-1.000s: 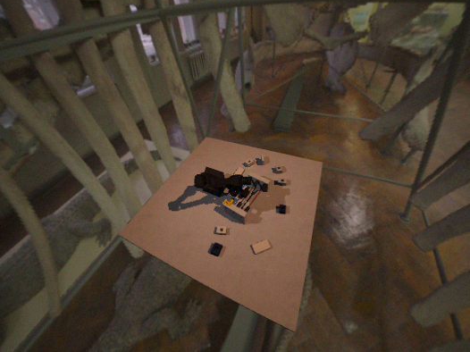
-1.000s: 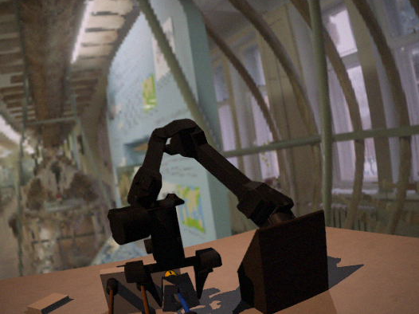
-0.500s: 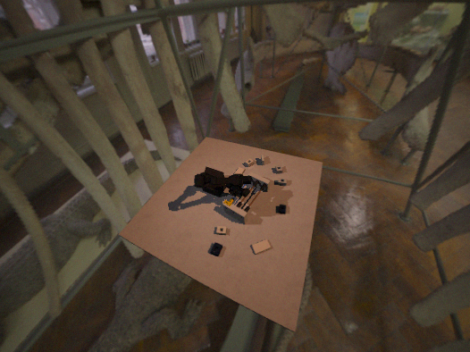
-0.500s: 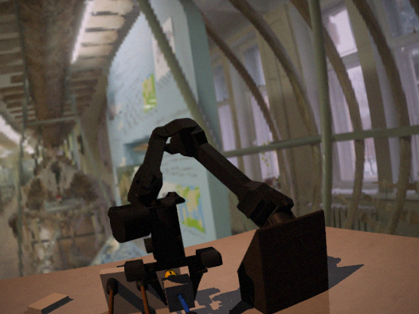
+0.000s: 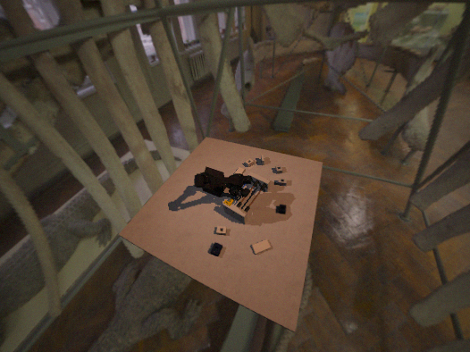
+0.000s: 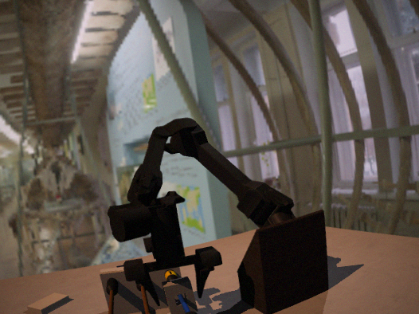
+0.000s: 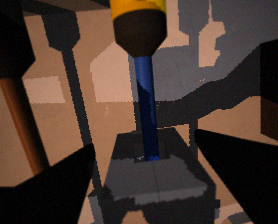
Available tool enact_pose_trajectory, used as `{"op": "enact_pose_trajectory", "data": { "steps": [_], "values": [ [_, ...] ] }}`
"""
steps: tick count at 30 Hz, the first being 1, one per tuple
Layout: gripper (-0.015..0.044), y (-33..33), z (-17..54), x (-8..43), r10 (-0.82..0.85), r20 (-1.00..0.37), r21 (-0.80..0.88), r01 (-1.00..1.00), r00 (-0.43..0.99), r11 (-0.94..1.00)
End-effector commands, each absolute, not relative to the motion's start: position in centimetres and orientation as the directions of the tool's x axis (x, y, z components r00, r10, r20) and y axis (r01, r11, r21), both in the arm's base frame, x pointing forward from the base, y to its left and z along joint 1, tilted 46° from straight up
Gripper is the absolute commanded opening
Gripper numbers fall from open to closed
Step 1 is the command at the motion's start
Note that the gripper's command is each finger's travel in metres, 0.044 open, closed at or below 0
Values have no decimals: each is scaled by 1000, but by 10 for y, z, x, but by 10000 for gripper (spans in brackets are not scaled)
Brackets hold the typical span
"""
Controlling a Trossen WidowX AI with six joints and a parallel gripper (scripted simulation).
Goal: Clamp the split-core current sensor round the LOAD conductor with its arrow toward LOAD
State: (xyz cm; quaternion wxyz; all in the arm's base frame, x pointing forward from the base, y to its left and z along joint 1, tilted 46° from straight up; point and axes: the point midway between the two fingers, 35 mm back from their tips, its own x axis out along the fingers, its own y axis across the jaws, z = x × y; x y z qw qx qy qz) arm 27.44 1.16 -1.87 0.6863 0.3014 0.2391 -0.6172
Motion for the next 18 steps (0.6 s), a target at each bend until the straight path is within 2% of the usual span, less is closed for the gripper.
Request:
{"op": "enact_pose_trajectory", "data": {
  "steps": [1, 9, 18],
  "values": [
    [387, 11, -19, 274, -703, -700, 118, 991, 123, 56],
    [178, 11, -19, 274, -703, -700, 118, 991, 123, 56],
    [118, 11, -19, 274, -703, -700, 118, 991, 123, 56]
  ]
}}
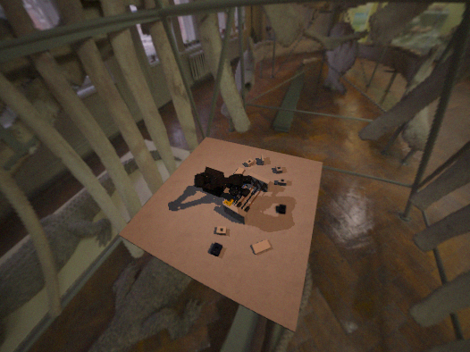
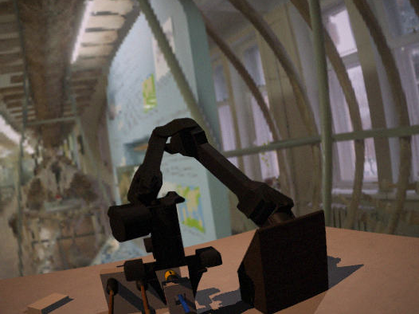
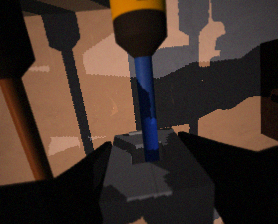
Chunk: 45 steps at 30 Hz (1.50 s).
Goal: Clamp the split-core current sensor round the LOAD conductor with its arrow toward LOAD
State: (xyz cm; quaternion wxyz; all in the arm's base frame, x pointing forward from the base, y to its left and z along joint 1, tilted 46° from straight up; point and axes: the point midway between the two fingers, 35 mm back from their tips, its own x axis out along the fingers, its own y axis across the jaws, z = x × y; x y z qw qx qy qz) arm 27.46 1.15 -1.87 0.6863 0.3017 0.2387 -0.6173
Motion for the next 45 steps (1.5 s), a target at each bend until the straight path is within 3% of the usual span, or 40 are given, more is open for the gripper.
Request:
{"op": "enact_pose_trajectory", "data": {
  "steps": [1, 4, 8, 37, 45],
  "values": [
    [111, 11, -19, 274, -703, -700, 118, 991, 123, 56],
    [91, 11, -19, 274, -703, -700, 118, 991, 123, 56],
    [0, 13, -17, 274, -702, -701, 120, 991, 124, 56],
    [0, 9, -22, 274, -705, -699, 115, 992, 122, 58],
    [210, 11, -19, 274, -704, -700, 117, 991, 124, 58]
  ]
}}
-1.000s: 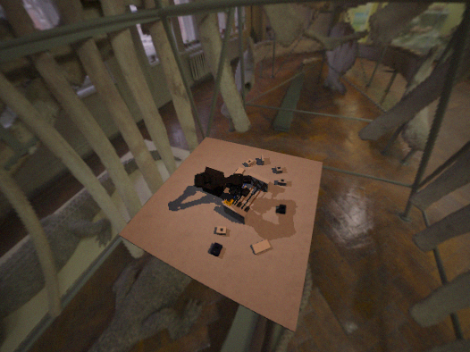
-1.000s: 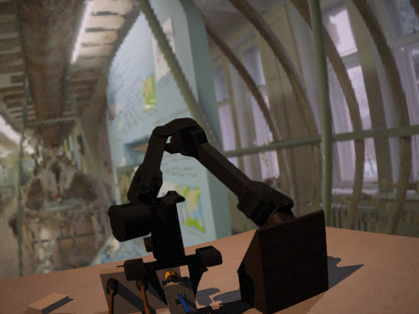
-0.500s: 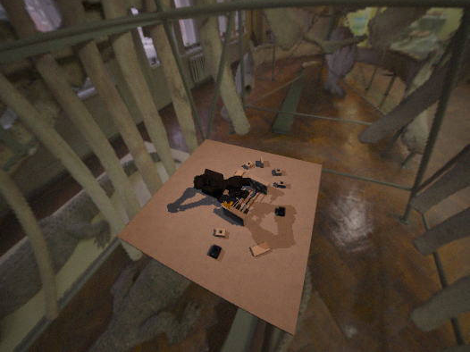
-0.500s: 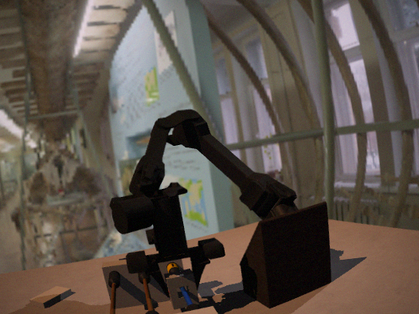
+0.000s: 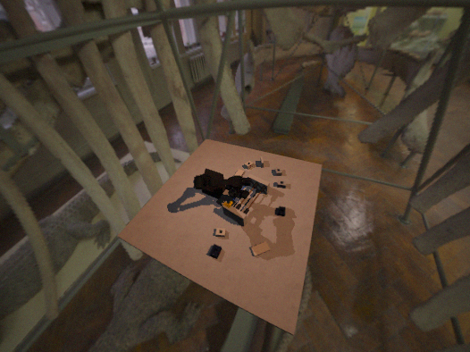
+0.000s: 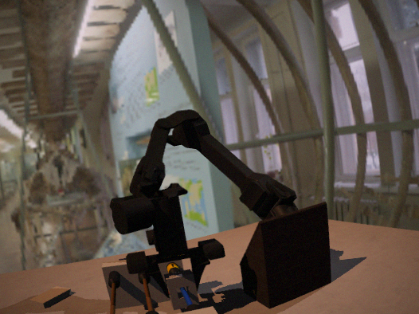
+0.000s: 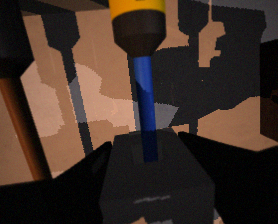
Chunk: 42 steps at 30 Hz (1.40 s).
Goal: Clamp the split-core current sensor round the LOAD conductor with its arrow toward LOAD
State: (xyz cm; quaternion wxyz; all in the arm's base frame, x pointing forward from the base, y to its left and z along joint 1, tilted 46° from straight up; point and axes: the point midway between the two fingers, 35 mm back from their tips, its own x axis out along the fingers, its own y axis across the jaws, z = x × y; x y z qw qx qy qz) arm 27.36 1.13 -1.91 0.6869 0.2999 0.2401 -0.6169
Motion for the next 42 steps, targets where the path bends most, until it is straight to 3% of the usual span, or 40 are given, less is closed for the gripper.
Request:
{"op": "enact_pose_trajectory", "data": {
  "steps": [1, 3, 35, 41, 42],
  "values": [
    [236, 11, -19, 274, -704, -700, 117, 991, 124, 58],
    [278, 11, -19, 274, -704, -700, 117, 991, 124, 58],
    [278, 11, -19, 274, -704, -700, 117, 991, 124, 58],
    [436, 11, -19, 274, -704, -700, 117, 991, 124, 58],
    [440, 11, -19, 274, -704, -700, 117, 991, 124, 58]
  ]
}}
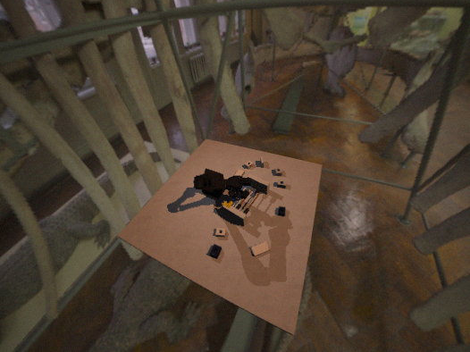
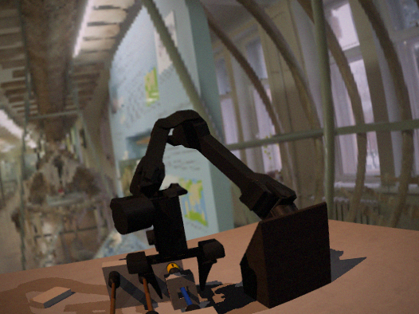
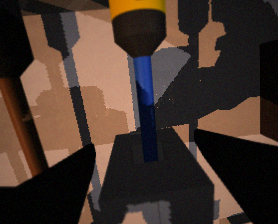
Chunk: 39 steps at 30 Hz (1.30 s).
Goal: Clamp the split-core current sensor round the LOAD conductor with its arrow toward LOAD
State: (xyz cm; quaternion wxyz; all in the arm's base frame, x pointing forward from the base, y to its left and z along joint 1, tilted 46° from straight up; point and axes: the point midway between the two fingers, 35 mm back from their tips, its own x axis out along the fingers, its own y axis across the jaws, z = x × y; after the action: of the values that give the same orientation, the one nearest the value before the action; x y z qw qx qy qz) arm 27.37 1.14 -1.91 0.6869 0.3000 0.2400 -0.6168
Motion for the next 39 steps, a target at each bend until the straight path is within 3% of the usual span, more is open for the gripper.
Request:
{"op": "enact_pose_trajectory", "data": {
  "steps": [1, 9, 16, 39],
  "values": [
    [440, 11, -19, 274, -704, -700, 117, 991, 124, 58],
    [440, 14, -17, 274, -703, -701, 117, 991, 124, 58],
    [440, 85, 54, 260, -697, -706, 121, 991, 125, 55],
    [440, 87, 56, 259, -697, -706, 122, 991, 125, 55]
  ]
}}
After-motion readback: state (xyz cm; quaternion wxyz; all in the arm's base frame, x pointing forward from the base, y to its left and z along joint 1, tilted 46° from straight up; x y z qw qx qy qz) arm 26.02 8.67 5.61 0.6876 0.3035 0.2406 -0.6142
